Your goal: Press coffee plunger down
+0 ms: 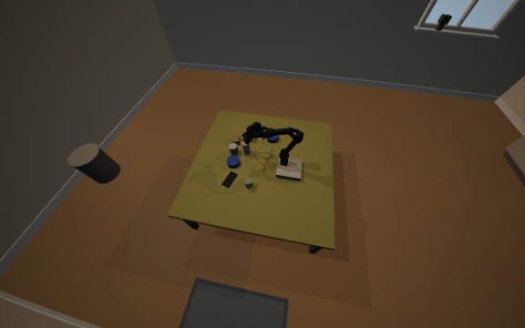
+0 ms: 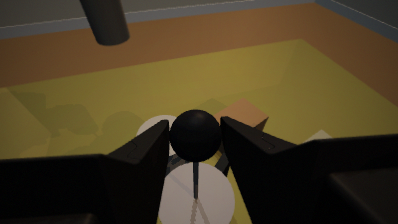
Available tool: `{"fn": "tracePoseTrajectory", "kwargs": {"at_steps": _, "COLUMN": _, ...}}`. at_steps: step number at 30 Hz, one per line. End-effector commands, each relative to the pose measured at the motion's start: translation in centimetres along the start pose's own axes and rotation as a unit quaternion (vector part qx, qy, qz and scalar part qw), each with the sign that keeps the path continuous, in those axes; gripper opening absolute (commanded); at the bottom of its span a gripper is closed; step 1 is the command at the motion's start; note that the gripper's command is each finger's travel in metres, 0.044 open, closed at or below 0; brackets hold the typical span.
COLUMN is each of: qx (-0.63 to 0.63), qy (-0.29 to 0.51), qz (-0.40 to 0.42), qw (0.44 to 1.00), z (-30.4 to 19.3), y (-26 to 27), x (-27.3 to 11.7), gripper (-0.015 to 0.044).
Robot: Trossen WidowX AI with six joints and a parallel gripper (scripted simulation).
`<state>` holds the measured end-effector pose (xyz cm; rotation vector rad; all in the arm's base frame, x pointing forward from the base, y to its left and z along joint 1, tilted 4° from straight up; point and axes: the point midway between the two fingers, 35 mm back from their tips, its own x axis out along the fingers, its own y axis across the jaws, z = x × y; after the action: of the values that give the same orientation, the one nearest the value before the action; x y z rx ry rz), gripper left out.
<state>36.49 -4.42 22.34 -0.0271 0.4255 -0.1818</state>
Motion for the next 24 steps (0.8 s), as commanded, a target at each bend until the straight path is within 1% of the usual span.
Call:
{"fn": "tracePoseTrajectory", "kwargs": {"at_steps": 1, "qx": -0.006, "qy": 0.036, "qz": 0.001, "qw": 0.999, "z": -3.2, "y": 0.1, "x": 1.2, "gripper": 0.0126}}
{"fn": "tracePoseTrajectory", "kwargs": {"at_steps": 24, "qx": -0.006, "qy": 0.036, "qz": 0.001, "qw": 0.999, "z": -5.6, "y": -0.1, "x": 3.5, "gripper": 0.0126}}
